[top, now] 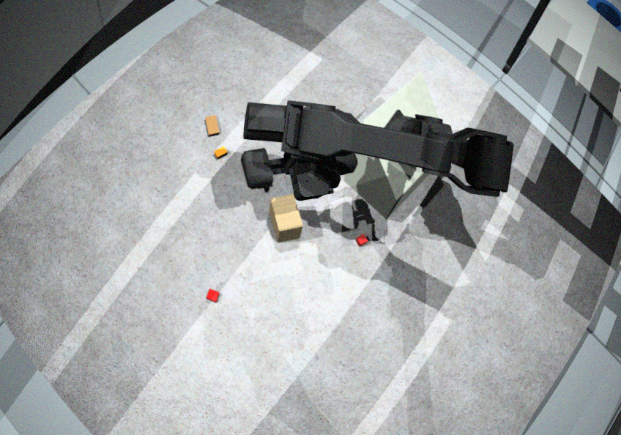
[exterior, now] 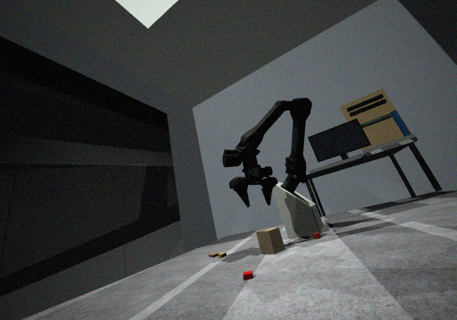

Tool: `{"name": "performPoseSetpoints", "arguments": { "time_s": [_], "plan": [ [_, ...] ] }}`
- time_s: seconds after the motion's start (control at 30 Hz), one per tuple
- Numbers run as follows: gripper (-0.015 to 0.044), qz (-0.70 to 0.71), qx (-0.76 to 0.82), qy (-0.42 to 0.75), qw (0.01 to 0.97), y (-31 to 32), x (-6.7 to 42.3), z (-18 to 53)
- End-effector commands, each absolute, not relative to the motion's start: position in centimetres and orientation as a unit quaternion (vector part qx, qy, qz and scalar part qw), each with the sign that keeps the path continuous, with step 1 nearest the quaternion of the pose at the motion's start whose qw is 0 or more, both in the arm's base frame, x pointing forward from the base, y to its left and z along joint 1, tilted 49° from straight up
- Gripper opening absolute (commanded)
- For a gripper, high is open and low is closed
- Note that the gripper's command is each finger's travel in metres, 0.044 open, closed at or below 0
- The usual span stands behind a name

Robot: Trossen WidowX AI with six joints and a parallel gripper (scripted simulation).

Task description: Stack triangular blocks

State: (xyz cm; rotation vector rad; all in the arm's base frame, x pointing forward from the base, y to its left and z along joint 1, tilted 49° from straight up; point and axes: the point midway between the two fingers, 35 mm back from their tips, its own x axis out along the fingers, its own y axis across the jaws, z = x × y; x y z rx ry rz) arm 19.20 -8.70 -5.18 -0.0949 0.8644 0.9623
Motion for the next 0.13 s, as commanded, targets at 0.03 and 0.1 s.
{"name": "performPoseSetpoints", "arguments": {
  "time_s": [0.03, 0.1],
  "plan": [
    [0.0440, 0.447, -0.042, 0.403, 0.798, -8.69, 19.21, -5.19],
    [0.0440, 0.447, -0.042, 0.403, 0.798, -8.69, 19.21, -5.19]
  ]
}}
